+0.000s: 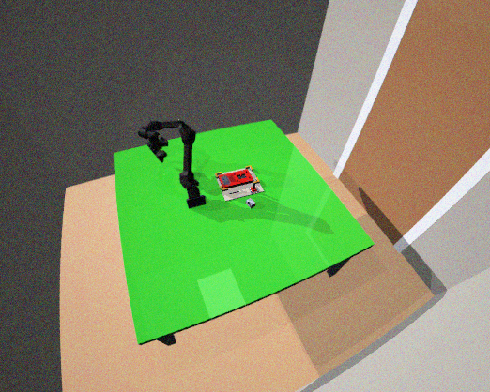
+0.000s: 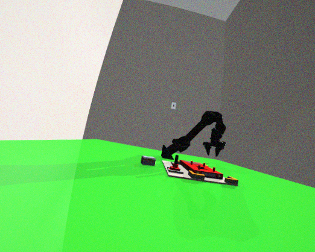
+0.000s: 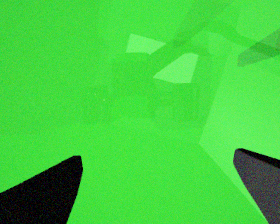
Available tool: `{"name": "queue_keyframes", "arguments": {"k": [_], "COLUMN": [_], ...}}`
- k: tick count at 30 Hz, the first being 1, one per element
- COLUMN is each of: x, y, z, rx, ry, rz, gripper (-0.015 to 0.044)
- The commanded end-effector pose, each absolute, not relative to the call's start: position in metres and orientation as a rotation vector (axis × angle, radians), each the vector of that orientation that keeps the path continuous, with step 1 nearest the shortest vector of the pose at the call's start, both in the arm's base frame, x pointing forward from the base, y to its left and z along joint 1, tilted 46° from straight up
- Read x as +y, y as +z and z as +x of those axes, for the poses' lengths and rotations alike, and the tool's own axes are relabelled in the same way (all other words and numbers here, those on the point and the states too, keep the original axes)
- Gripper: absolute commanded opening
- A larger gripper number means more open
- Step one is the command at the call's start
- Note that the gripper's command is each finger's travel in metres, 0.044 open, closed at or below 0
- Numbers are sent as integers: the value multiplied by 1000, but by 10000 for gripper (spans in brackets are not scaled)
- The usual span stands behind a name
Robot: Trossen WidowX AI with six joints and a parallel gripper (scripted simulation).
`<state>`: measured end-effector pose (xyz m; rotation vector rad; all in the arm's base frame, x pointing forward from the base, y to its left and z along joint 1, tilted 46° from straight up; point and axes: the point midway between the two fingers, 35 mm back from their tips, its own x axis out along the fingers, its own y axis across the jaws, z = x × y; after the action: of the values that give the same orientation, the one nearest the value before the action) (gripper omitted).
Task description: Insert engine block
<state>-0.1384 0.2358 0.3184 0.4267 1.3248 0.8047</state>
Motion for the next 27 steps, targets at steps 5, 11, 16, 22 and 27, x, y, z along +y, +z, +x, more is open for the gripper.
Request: {"name": "queue_keyframes", "arguments": {"k": [5,11,16,22,27], "x": [258,274,284,293,298], "y": [324,327,330,334,338], "z": [-101,-69,-44,-11,21], "rx": [1284,1243,1211,1167,1122], "ry": [761,724,697,665,637], "rz": [454,478,497,519,537], "gripper": [440,440,440,440,440]}}
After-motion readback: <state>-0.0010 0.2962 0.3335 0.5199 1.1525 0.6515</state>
